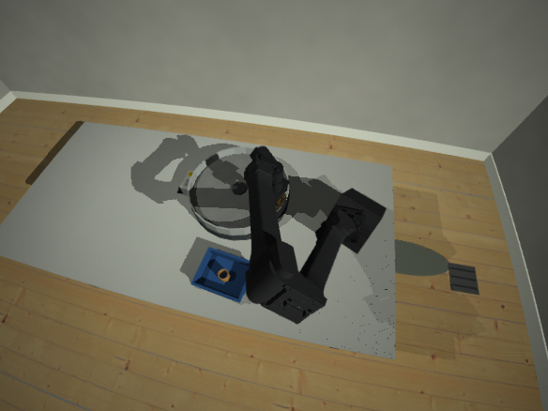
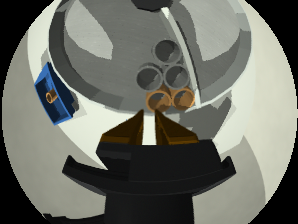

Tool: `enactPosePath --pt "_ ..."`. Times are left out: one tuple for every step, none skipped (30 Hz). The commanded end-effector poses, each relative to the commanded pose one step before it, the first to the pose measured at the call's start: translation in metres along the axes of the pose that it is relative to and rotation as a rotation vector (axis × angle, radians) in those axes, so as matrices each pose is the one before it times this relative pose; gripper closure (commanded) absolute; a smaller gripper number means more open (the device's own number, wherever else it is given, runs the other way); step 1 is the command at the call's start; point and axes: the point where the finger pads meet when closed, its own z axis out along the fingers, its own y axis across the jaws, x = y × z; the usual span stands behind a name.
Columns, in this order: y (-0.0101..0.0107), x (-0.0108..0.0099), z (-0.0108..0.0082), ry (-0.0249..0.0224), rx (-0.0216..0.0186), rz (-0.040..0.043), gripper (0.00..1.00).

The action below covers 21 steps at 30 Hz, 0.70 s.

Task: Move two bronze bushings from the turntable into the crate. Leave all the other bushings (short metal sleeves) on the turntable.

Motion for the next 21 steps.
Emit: enactPosePath --pt "0.00902 -0.01124 -0.00269 -0.00332 0.00464 -0.02869 0.86" --pt "0.0 0.0 0.0 0.0 0.0 0.0 0.86" --pt "0.0 0.0 0.0 0.0 0.0 0.0 0.86" --pt "0.0 0.0 0.0 0.0 0.0 0.0 0.86" --pt "0.0 0.0 0.0 0.0 0.0 0.0 0.86" --pt "0.0 0.0 0.0 0.0 0.0 0.0 0.86" --pt "0.0 0.0 0.0 0.0 0.0 0.0 0.86" --pt "0.0 0.0 0.0 0.0 0.0 0.0 0.86" --pt "0.0 0.0 0.0 0.0 0.0 0.0 0.86" --pt "0.0 0.0 0.0 0.0 0.0 0.0 0.86" --pt "0.0 0.0 0.0 0.0 0.0 0.0 0.86" --pt "0.0 0.0 0.0 0.0 0.0 0.0 0.86" --pt "0.0 0.0 0.0 0.0 0.0 0.0 0.86" --pt "-0.0007 0.00038 0.00103 -0.00124 0.00031 0.00021 0.86" --pt "-0.00231 0.00564 0.0057 0.00518 -0.00363 0.00693 0.86" --pt "-0.00176 0.00484 0.00638 0.01022 -0.00476 0.01267 0.86" --pt "0.0 0.0 0.0 0.0 0.0 0.0 0.86" --pt "0.0 0.0 0.0 0.0 0.0 0.0 0.86" --pt "-0.00122 0.00062 0.00559 0.00473 -0.00208 0.00583 0.86" --pt "0.00001 -0.00006 0.00476 0.00013 -0.00004 0.00008 0.86" --pt "0.00001 -0.00005 0.00425 0.00012 -0.00004 0.00007 0.86"
